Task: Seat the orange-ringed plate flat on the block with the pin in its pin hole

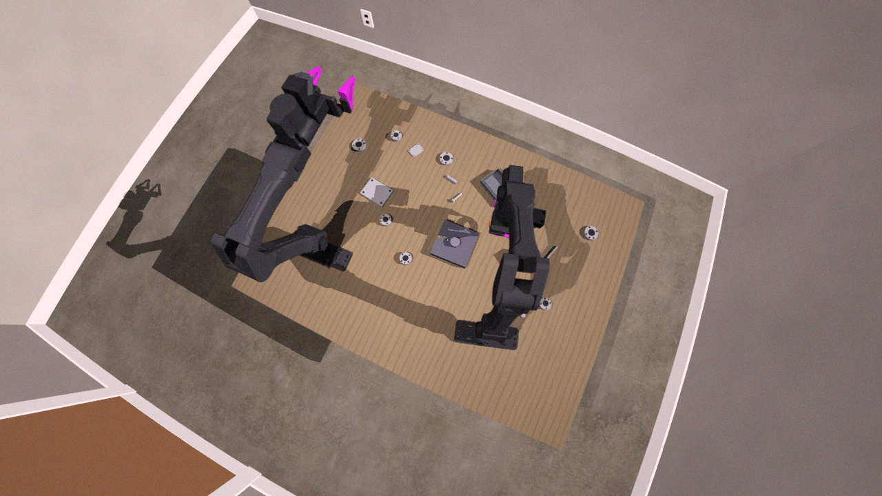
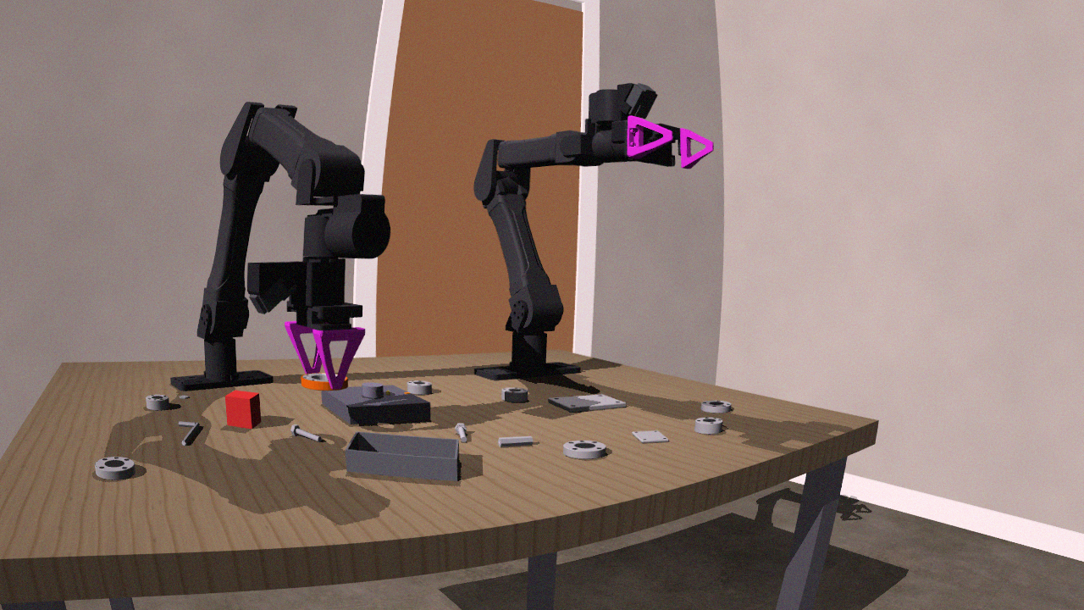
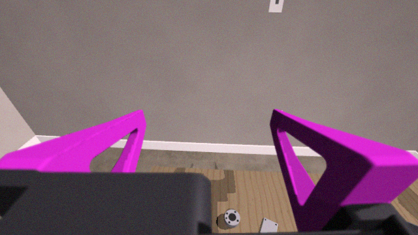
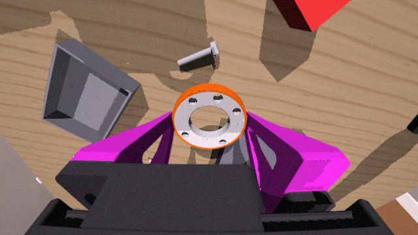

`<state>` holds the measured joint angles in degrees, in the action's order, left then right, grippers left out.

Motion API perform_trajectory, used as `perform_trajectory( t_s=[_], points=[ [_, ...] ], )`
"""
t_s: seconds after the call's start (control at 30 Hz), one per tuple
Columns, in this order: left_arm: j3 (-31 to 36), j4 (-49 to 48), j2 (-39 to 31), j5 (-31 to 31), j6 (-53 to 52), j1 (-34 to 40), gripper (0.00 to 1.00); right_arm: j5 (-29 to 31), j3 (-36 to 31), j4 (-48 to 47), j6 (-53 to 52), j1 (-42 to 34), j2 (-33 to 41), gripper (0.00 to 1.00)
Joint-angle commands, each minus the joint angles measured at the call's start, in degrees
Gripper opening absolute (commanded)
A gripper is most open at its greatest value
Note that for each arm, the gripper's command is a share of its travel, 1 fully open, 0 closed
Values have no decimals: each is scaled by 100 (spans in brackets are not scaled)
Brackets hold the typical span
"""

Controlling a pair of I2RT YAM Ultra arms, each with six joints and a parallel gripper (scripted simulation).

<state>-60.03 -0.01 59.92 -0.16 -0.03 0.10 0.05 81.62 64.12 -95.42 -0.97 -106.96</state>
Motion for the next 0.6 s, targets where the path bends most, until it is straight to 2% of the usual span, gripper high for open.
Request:
perform_trajectory(
  t_s=[0.0, 0.57],
  points=[
    [-201, 34, -11, 10, -29, -62, 100, 20, 189, 149, 46, 17, 275, 0],
    [-201, 34, -11, 10, -29, -62, 100, 17, 76, 160, 47, 27, 129, 0]
  ],
)
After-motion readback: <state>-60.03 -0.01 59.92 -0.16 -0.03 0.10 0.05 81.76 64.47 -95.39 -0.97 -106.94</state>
